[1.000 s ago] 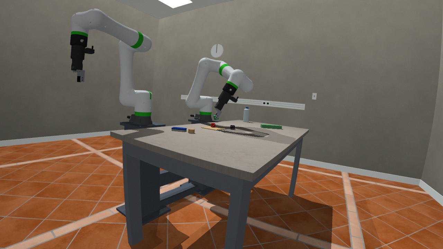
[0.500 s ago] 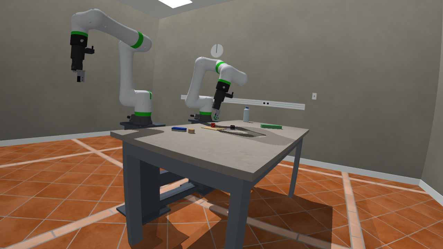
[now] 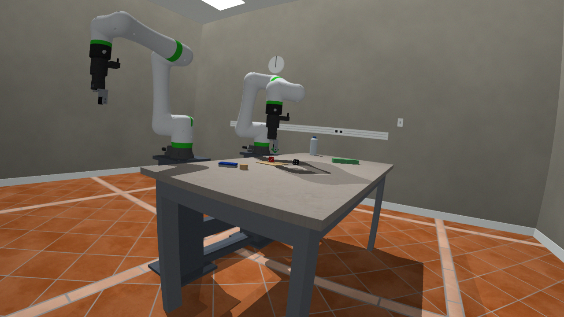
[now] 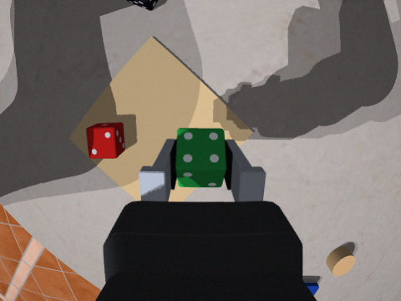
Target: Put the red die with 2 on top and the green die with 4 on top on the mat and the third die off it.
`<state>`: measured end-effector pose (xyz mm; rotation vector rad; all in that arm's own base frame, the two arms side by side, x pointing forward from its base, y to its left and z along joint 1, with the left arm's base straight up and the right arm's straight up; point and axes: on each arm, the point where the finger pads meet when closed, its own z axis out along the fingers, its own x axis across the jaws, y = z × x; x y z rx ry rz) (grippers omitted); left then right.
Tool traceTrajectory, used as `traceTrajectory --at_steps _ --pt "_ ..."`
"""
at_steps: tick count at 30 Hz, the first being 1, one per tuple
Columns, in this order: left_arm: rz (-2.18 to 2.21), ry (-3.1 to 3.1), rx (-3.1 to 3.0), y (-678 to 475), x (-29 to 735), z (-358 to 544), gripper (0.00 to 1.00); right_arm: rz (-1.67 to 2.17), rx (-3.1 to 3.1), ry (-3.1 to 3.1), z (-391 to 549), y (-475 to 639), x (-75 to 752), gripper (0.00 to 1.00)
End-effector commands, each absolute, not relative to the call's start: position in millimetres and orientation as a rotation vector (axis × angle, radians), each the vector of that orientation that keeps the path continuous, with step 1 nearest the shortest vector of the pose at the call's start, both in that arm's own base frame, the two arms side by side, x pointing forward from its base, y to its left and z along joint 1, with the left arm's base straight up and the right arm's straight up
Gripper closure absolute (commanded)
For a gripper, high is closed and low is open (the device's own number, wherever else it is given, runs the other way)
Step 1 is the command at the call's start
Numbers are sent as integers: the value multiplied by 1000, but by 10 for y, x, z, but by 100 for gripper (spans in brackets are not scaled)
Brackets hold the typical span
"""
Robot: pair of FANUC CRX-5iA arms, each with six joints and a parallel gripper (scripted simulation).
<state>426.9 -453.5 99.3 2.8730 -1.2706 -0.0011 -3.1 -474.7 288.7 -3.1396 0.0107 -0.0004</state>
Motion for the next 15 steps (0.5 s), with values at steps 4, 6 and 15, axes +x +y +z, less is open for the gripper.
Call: traceTrajectory --at_steps 4,6,15 --pt "73 -1313 2968 -4549 4257 1000 43 0 -3142 11 2897 -4750 -33 0" --pt "115 -1337 3021 -4552 4249 996 43 0 -3142 11 2897 -4750 -33 0" --pt "180 -1365 3088 -4561 4247 1001 43 0 -3142 11 2897 -4750 -33 0"
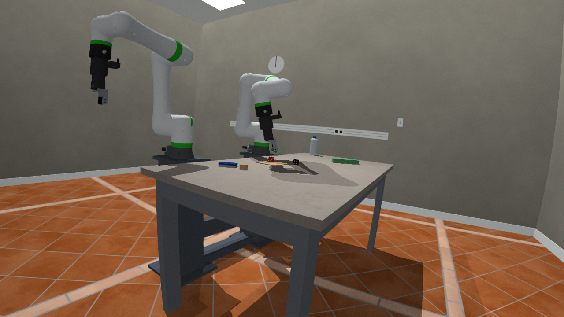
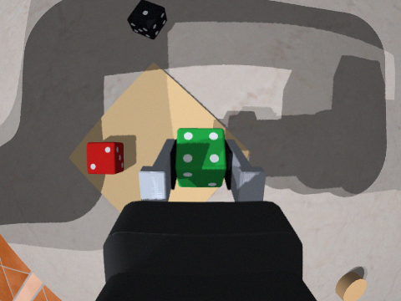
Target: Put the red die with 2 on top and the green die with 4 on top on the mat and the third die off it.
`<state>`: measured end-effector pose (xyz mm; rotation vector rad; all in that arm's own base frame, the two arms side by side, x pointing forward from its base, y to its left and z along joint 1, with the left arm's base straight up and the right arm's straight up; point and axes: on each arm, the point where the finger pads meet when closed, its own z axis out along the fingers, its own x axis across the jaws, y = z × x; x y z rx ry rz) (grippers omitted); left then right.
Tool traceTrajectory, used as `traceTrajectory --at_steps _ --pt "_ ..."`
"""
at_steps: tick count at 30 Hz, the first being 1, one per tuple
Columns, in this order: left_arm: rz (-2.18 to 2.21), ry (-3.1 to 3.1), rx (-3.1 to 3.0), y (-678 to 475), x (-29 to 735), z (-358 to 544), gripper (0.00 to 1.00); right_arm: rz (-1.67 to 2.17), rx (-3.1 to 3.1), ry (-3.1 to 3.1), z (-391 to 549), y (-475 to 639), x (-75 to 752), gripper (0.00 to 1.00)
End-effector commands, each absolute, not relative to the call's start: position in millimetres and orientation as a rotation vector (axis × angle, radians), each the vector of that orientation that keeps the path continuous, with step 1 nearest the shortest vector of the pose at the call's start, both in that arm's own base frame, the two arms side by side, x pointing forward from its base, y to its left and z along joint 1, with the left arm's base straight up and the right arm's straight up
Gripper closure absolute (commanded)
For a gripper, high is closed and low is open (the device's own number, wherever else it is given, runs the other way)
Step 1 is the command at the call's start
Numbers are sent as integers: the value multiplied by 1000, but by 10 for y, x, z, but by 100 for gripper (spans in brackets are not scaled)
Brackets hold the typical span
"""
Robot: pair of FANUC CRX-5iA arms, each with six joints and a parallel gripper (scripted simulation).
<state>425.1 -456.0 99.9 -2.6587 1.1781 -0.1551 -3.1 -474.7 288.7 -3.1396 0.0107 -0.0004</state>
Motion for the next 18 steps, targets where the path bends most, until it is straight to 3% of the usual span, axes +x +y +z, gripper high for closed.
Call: traceTrajectory --at_steps 1,18 --pt "-156 1170 -2646 -4561 4246 1000 43 0 -3142 11 2897 -4750 -33 0" --pt "-289 1069 -2418 -4580 4226 988 43 0 -3142 11 2897 -4750 -33 0"
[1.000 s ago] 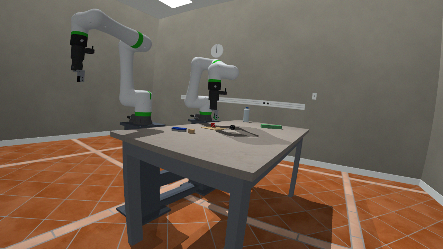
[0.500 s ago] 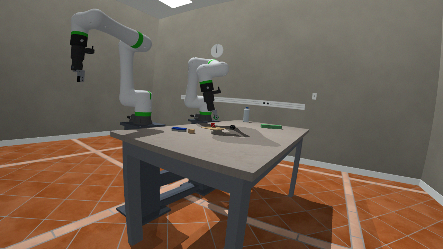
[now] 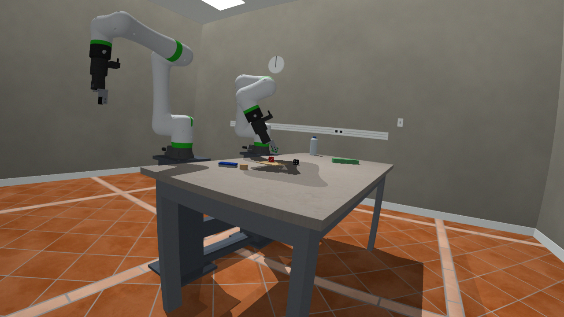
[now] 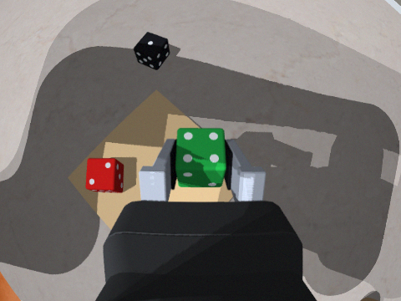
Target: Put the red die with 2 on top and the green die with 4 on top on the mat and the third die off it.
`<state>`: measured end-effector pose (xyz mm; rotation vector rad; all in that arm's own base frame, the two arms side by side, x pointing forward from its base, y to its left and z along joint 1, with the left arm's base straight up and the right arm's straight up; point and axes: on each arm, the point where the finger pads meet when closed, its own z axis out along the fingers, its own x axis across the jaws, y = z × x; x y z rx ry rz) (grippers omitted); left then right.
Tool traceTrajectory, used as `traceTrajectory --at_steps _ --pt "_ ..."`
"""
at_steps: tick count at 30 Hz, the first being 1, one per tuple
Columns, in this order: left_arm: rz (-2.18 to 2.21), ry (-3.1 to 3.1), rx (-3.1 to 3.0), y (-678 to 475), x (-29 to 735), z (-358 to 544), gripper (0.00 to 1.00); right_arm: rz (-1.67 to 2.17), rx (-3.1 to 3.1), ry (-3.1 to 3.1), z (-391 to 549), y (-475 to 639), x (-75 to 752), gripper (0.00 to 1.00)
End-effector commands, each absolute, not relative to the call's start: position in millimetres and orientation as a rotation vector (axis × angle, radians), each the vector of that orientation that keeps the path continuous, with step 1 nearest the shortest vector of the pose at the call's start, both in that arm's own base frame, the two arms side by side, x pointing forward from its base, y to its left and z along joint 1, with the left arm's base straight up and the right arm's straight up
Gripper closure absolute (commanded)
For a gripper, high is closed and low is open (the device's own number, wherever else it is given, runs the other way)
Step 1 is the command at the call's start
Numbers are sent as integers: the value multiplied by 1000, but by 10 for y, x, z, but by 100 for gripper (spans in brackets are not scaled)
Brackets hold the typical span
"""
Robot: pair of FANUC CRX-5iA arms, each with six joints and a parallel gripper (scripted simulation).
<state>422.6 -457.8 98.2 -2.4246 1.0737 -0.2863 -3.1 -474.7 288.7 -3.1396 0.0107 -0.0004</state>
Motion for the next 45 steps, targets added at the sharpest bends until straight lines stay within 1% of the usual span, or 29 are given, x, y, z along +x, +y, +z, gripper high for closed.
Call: traceTrajectory --at_steps 1,11,45 --pt "-292 1065 -2409 -4579 4225 986 43 0 -3142 11 2897 -4750 -33 0" --pt "-398 970 -2193 -4595 4209 971 43 0 -3142 11 2897 -4750 -33 0" --pt "-401 967 -2189 -4596 4209 868 43 0 -3142 11 2897 -4750 -33 0"
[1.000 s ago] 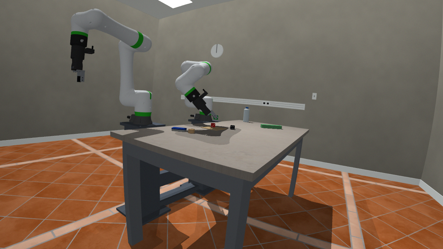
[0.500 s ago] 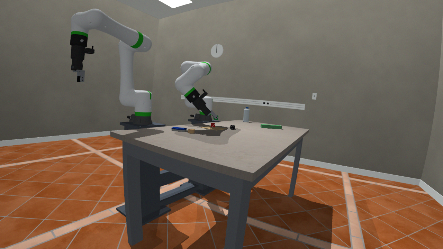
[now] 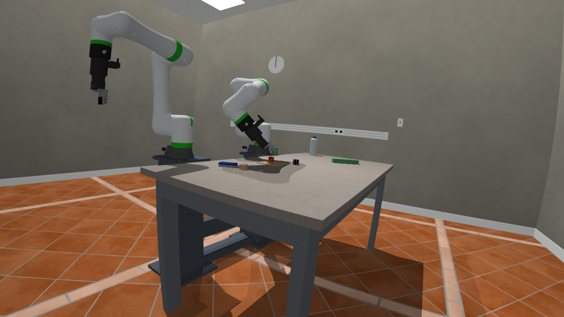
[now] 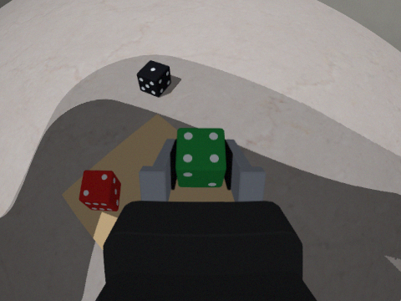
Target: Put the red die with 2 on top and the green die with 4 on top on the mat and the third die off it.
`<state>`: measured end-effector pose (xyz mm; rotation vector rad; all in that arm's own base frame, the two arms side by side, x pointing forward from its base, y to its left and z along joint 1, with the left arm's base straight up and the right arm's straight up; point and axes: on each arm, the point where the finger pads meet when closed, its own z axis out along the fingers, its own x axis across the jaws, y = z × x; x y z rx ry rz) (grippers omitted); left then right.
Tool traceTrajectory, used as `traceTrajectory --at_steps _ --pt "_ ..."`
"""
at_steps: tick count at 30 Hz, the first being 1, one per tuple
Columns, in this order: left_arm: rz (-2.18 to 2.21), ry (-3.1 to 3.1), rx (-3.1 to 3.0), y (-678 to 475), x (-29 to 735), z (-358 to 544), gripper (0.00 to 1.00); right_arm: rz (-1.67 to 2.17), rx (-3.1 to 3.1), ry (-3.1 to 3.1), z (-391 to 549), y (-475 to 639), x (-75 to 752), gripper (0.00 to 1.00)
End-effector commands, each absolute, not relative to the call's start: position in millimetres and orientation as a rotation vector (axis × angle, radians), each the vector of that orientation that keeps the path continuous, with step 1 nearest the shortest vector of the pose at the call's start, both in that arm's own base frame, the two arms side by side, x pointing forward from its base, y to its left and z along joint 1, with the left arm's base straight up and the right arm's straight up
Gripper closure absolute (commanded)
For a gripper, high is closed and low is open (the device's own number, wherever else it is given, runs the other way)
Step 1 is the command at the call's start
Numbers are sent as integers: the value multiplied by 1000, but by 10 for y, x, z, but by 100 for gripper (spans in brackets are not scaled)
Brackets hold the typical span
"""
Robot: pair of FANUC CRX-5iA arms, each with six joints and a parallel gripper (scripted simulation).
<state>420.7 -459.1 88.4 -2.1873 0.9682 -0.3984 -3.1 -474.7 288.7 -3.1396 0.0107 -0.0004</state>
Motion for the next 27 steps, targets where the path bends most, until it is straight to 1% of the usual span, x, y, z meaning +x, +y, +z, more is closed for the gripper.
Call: traceTrajectory --at_steps 1,27 --pt "-401 967 -2189 -4596 4209 855 43 0 -3142 11 2897 -4750 -33 0" --pt "-401 967 -2189 -4596 4209 484 43 0 -3142 11 2897 -4750 -33 0"
